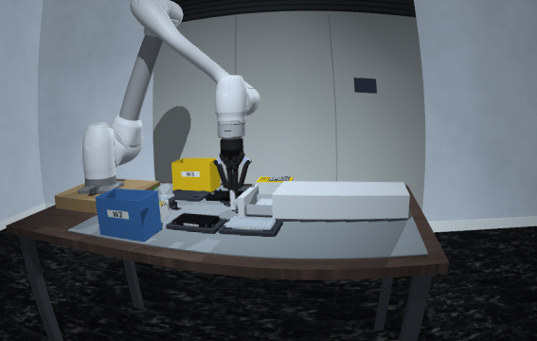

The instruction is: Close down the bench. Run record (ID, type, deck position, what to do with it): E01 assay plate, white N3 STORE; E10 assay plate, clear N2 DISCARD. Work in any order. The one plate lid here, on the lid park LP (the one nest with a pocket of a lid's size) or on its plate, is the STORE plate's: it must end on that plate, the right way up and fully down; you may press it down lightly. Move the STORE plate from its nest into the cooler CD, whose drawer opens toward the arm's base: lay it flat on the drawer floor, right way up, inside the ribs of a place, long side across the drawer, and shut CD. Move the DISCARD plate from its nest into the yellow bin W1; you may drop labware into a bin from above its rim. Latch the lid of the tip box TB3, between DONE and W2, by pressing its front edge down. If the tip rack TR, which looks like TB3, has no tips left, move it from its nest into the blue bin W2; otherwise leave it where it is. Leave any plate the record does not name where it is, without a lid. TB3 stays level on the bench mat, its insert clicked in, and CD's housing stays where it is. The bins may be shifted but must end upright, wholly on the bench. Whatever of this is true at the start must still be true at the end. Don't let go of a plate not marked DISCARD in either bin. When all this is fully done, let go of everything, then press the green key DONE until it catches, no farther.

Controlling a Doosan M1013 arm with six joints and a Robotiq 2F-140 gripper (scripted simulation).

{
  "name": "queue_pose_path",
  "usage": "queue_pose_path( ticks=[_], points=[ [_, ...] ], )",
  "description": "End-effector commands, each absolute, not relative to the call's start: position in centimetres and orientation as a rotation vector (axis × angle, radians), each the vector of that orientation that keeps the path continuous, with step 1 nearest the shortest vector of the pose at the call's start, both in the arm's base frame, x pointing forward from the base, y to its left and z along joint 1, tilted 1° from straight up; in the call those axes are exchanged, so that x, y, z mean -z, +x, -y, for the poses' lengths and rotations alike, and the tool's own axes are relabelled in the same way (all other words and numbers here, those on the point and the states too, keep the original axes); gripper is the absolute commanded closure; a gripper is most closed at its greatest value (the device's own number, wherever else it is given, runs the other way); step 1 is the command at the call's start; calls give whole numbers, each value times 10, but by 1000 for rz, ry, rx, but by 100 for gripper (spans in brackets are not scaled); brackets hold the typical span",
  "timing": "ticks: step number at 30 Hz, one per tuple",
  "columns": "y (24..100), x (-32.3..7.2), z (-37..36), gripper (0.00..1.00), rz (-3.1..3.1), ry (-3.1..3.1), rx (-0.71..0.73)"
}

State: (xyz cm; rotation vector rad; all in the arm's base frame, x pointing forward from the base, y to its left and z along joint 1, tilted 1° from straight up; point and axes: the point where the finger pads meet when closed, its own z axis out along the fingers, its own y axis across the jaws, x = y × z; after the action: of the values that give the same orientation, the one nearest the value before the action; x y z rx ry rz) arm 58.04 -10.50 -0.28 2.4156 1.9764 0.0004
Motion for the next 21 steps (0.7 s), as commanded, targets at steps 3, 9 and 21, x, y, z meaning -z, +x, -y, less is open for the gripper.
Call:
queue_pose_path(
  ticks=[3, 9, 21],
  points=[
    [586, 3, 106, 100, -1976, 2415, -1],
    [594, 2, 108, 100, -1976, 2415, -1],
    [607, 2, 110, 100, -1976, 2415, -1]
  ],
)
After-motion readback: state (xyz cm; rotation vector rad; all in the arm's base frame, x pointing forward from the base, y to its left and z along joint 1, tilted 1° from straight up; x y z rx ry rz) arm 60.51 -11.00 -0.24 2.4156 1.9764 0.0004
